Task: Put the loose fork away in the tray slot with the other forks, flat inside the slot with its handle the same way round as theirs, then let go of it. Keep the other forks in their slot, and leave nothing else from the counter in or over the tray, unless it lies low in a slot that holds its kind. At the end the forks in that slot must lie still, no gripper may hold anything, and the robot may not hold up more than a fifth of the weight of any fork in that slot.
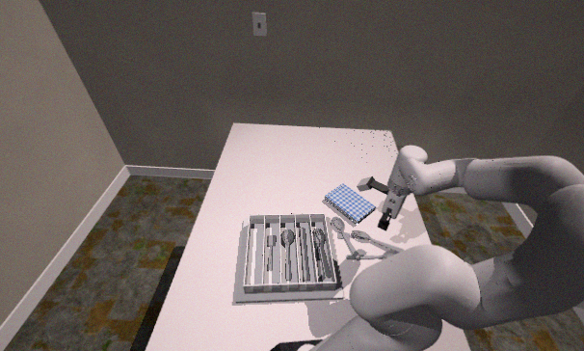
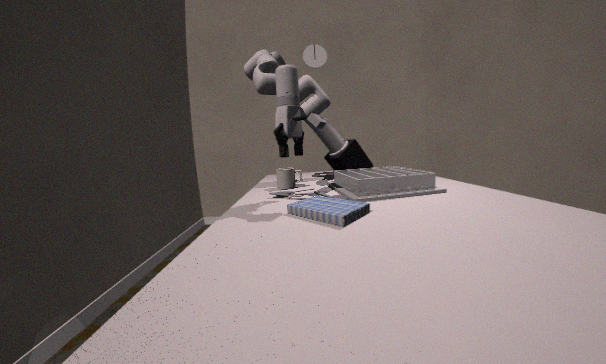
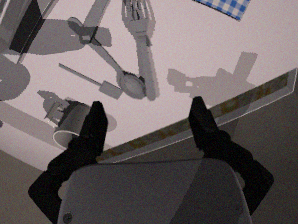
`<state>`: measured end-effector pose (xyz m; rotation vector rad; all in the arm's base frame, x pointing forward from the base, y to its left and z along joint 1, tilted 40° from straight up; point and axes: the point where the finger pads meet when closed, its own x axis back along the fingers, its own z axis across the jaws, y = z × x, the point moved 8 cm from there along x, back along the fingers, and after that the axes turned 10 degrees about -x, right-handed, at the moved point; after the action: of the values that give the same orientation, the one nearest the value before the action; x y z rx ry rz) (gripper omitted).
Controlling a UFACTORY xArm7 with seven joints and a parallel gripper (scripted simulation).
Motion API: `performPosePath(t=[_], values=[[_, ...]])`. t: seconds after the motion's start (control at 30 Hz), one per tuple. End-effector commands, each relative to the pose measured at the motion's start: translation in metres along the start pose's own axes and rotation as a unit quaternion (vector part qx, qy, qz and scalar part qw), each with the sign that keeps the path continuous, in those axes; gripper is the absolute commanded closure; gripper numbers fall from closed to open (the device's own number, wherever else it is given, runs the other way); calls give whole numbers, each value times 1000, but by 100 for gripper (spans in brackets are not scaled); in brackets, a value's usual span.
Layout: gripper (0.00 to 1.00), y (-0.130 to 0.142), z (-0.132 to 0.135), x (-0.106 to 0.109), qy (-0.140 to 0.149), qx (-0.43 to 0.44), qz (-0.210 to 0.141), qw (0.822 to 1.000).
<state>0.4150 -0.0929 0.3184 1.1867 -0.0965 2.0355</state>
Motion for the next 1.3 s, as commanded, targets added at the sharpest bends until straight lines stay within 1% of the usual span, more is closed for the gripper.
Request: performPosePath(t=[0.0, 0.07, 0.1, 0.17, 0.2, 1.27], values=[[0, -10, -1, -19, 2, 19, -1, 1000], [0, -21, -5, -43, 1, 41, -1, 999], [0, -24, -7, -52, 1, 49, -1, 999], [0, -26, -8, -56, 0, 53, -1, 999], [72, -26, -8, -56, 0, 53, -1, 999], [72, -26, -8, -56, 0, 53, -1, 999]])
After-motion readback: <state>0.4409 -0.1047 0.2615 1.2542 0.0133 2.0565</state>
